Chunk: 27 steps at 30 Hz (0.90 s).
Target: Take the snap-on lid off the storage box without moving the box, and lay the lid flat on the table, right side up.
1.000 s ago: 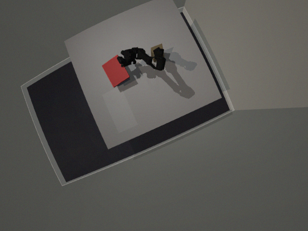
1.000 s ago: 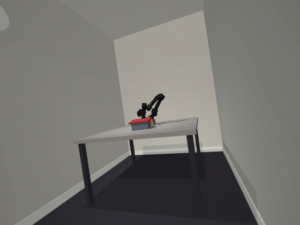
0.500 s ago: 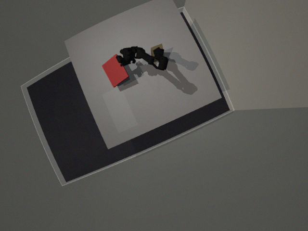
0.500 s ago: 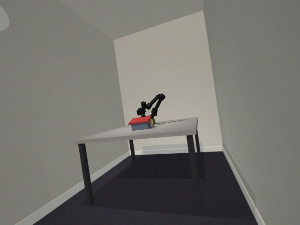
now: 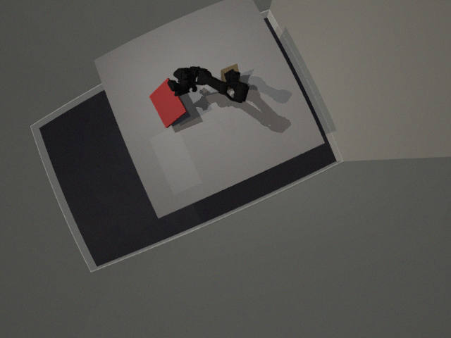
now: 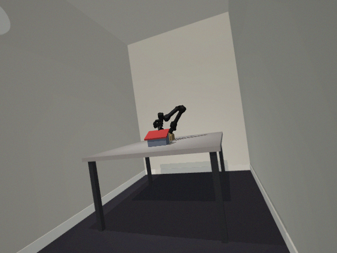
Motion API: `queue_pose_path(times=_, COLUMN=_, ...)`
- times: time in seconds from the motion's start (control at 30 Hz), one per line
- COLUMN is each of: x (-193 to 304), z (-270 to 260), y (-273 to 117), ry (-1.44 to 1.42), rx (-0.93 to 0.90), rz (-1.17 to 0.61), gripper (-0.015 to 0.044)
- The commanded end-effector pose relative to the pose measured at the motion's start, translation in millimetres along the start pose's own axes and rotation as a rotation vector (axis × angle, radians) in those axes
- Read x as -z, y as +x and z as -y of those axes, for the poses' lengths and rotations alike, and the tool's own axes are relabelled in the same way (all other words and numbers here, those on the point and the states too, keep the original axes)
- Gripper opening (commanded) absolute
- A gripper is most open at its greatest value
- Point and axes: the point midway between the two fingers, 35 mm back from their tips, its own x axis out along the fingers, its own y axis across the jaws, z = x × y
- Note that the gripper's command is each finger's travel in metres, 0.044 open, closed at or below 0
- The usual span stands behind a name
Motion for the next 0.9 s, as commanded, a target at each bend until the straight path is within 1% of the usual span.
queue_pose_path(times=0.0, x=-0.1, z=-10.2, y=-3.6, ry=-0.007, rx=-0.008, rz=-0.001, gripper=0.0000)
queue_pose_path(times=0.87, x=0.3, z=-52.4, y=-6.7, ry=-0.008, rx=-0.009, rz=0.000, gripper=0.0000)
